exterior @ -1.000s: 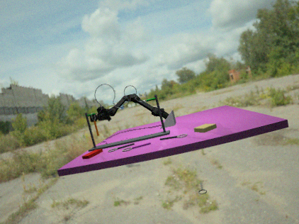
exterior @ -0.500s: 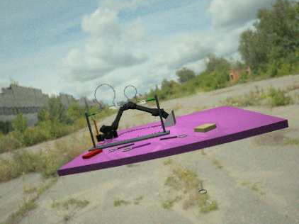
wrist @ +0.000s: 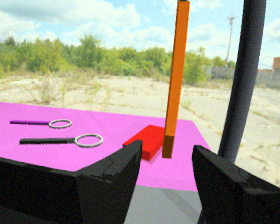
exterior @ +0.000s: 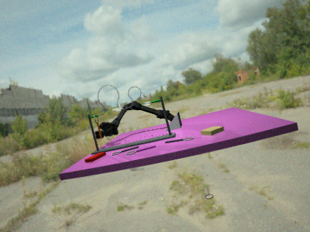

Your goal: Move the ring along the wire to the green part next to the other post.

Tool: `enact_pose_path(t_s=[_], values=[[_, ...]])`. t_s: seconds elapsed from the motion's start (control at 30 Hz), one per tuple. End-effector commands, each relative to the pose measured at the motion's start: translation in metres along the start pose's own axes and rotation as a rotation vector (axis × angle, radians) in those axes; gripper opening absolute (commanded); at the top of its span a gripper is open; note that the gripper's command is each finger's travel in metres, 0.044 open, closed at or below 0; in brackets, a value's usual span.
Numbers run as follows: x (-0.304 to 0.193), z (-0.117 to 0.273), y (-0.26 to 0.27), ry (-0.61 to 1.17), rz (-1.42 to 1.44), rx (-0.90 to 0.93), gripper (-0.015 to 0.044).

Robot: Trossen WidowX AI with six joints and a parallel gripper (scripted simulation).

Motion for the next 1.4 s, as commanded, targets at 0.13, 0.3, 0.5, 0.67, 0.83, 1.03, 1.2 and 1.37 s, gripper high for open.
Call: enact_pose_path(t_s=[0.13, 0.3, 0.5, 0.67, 0.83, 1.03, 1.2, 1.37], values=[[-0.001, -0.006, -0.003, 0.015, -0.006, -0.011, 0.0160], [-0.001, -0.014, -0.004, 0.015, -0.006, -0.012, 0.0160], [-0.002, -0.023, -0.005, 0.014, -0.007, -0.012, 0.0160], [-0.002, -0.031, -0.005, 0.014, -0.007, -0.013, 0.0160], [-0.002, -0.039, -0.006, 0.013, -0.007, -0.013, 0.0160], [-0.002, -0.049, -0.006, 0.013, -0.007, -0.014, 0.0160], [-0.002, -0.057, -0.005, 0.012, -0.008, -0.014, 0.0160], [-0.002, -0.065, -0.005, 0.012, -0.008, -0.015, 0.0160]])
Point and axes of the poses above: the point midway between the two fingers, 35 mm back from their tips, its own z axis back along the fingers, its own y axis across the jaws, x = y × z, the point moved 1 cm from there along z, back along the fingers, and after that the axes turned 6 degrees about z, right-handed, at the moved point
